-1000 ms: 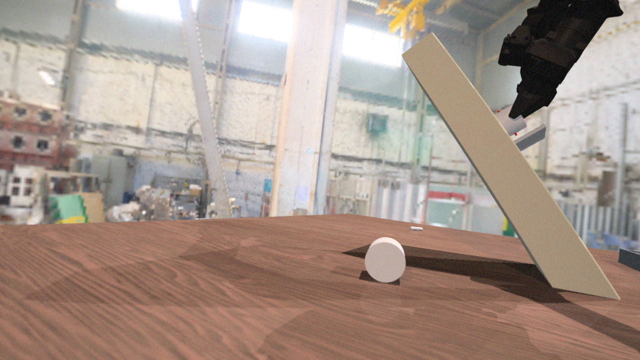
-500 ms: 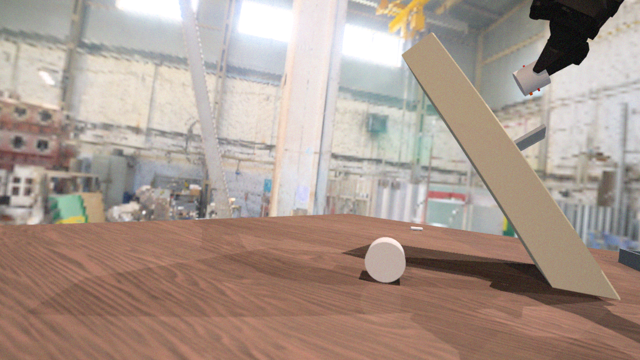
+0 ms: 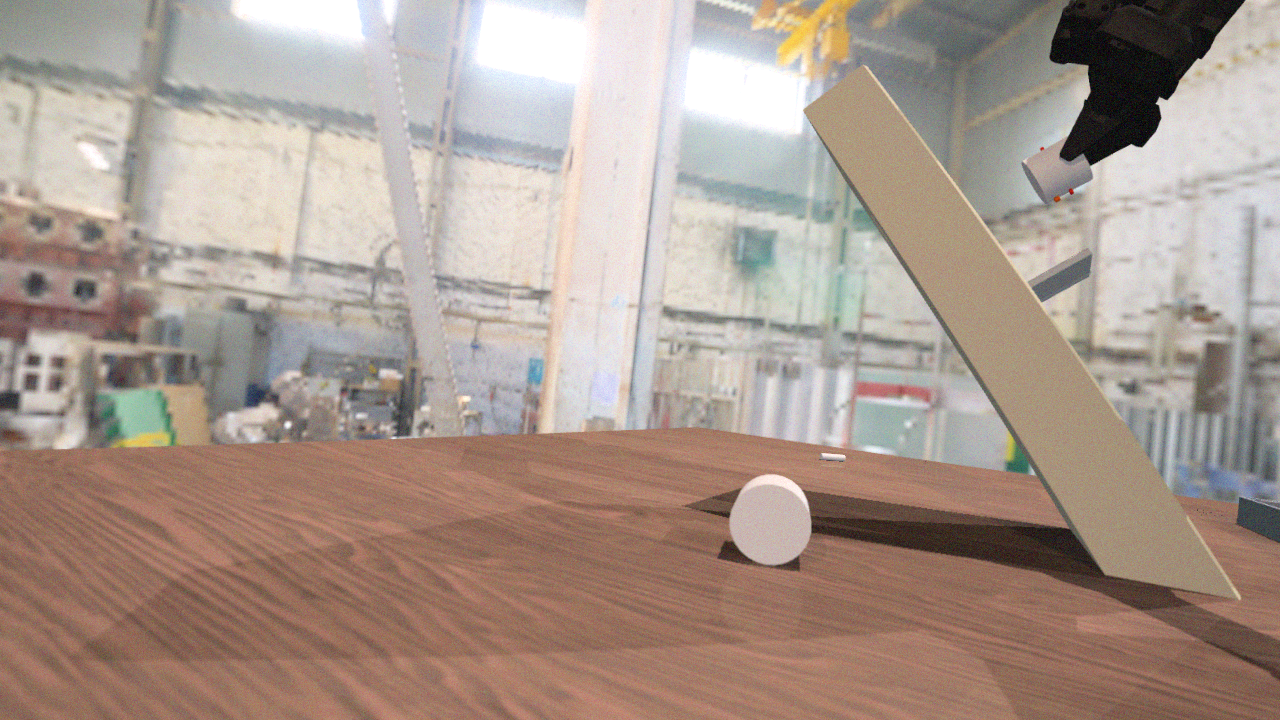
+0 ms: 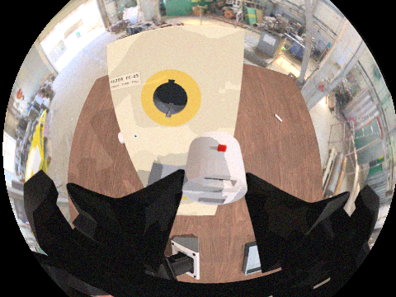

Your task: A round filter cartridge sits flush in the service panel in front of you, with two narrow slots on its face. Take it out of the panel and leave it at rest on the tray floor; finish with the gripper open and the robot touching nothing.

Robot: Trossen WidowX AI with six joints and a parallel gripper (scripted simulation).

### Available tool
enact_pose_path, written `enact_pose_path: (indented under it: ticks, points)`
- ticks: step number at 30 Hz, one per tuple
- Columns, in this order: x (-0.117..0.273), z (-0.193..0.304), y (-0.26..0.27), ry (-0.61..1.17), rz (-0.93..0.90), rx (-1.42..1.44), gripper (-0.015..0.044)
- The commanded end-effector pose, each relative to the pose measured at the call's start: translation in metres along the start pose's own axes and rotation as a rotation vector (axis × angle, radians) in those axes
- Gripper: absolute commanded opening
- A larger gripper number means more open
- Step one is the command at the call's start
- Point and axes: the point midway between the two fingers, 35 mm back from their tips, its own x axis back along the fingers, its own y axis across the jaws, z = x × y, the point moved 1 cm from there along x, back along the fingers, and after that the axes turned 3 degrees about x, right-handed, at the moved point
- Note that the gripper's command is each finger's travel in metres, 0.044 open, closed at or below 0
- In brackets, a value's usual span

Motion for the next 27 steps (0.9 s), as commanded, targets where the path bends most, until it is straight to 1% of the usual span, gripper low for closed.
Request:
enact_pose_path:
  ticks: [1,7,10,19,27]
  points:
    - [-0.003,0.000,-0.018,0.010,-0.012,0.007,0.0000]
    - [-0.009,0.002,-0.043,0.021,-0.036,0.010,0.0000]
    - [-0.008,0.004,-0.038,0.024,-0.019,-0.019,0.0000]
    - [-0.008,0.044,-0.095,0.105,0.156,-0.317,0.0000]
    - [-0.004,0.084,-0.143,0.136,0.338,-0.600,0.0000]
